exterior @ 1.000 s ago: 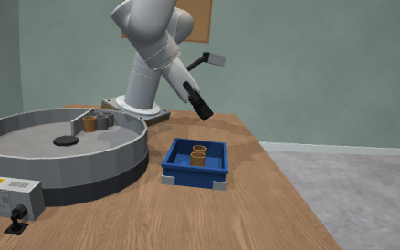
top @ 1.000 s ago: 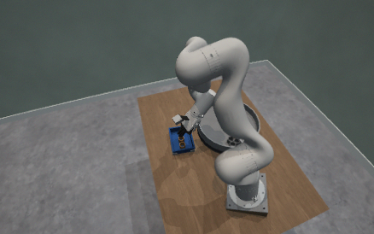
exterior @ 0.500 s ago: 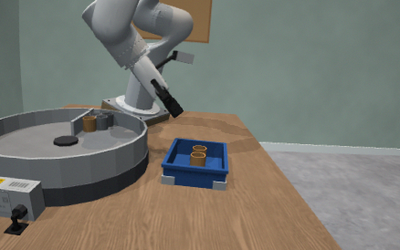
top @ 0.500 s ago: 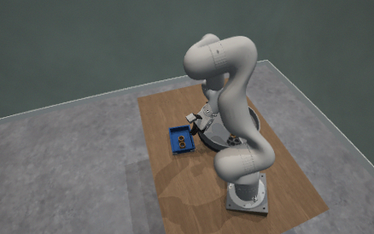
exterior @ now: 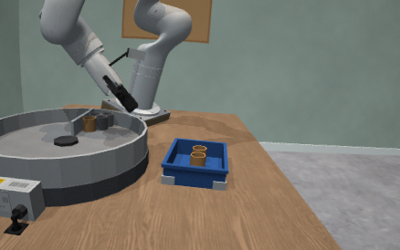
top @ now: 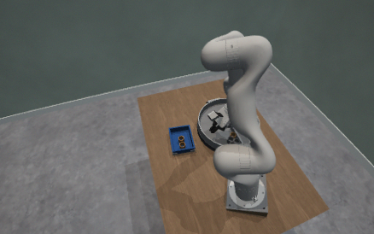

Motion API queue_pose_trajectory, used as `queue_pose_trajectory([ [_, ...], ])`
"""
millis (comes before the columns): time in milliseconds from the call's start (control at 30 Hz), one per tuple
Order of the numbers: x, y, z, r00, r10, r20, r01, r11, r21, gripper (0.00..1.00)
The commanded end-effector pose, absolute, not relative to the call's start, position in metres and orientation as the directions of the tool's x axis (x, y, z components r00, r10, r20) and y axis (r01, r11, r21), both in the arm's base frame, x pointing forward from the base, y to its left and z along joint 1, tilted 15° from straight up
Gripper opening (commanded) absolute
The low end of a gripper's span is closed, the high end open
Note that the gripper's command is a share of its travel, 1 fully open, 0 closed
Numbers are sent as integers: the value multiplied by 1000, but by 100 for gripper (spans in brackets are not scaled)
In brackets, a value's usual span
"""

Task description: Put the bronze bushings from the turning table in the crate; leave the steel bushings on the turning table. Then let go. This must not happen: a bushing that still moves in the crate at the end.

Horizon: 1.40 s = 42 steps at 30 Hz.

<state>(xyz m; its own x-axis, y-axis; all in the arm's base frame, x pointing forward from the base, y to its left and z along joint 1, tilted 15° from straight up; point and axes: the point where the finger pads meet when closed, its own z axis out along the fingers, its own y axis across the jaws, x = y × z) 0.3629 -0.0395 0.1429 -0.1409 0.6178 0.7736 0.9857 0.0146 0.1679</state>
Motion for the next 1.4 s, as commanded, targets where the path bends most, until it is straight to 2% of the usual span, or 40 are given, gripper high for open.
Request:
queue_pose_trajectory([
  [0, 350, -79, 133, -143, 616, 774, 986, 17, 168, 10],
  [367, 322, -160, 111, -143, 616, 774, 986, 17, 168, 10],
  [1367, 325, -156, 89, -143, 616, 774, 986, 17, 168, 10],
])
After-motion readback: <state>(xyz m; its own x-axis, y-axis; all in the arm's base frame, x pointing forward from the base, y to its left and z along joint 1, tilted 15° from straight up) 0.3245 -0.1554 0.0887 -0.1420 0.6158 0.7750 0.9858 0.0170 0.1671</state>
